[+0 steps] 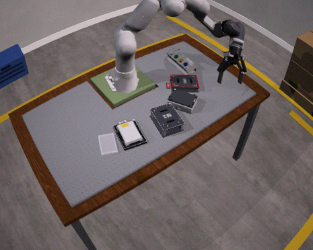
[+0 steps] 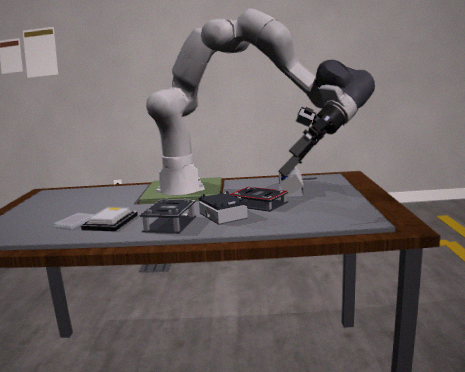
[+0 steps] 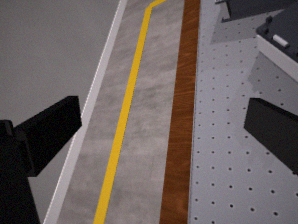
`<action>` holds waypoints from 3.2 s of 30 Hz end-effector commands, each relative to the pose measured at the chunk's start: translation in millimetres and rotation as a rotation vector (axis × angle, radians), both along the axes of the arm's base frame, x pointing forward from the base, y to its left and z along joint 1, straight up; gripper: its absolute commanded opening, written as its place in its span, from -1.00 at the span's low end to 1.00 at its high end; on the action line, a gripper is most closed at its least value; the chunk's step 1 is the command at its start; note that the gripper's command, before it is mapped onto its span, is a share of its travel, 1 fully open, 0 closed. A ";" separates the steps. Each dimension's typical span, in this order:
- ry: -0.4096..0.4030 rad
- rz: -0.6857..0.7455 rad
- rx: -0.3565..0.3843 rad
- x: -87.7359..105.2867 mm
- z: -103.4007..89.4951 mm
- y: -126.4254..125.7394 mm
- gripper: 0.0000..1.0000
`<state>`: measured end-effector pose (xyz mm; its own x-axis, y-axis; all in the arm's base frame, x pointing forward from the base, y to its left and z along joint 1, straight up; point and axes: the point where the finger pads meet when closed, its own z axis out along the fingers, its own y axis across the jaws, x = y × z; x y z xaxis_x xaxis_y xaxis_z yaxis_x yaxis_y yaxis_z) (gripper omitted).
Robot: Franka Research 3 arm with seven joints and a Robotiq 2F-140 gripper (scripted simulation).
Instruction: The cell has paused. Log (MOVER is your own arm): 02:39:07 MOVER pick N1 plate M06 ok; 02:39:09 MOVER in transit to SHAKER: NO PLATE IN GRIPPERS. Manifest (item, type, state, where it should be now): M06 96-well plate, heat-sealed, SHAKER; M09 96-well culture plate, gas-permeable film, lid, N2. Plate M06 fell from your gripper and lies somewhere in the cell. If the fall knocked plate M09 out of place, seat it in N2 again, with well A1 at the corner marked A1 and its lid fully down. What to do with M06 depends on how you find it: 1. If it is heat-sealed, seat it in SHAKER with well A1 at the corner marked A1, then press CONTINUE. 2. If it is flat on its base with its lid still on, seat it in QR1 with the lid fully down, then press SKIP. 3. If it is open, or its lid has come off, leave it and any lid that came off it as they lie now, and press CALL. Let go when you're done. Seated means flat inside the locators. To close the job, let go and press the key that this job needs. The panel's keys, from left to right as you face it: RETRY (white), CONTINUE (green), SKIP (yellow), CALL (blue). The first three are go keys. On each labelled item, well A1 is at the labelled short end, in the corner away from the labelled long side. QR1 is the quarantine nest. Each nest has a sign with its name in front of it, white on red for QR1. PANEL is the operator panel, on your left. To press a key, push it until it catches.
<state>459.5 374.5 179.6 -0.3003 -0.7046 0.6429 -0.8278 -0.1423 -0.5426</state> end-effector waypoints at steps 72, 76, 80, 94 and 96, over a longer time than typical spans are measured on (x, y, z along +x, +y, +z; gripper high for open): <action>0.560 0.032 0.087 54.1 97.2 -131.0 1.00; 0.640 0.059 0.135 61.8 105.7 -156.3 1.00; 0.708 0.092 0.203 71.1 119.0 -190.5 1.00; 0.807 0.243 0.407 89.5 169.3 -285.8 1.00; 0.814 0.276 0.432 91.1 178.1 -299.3 1.00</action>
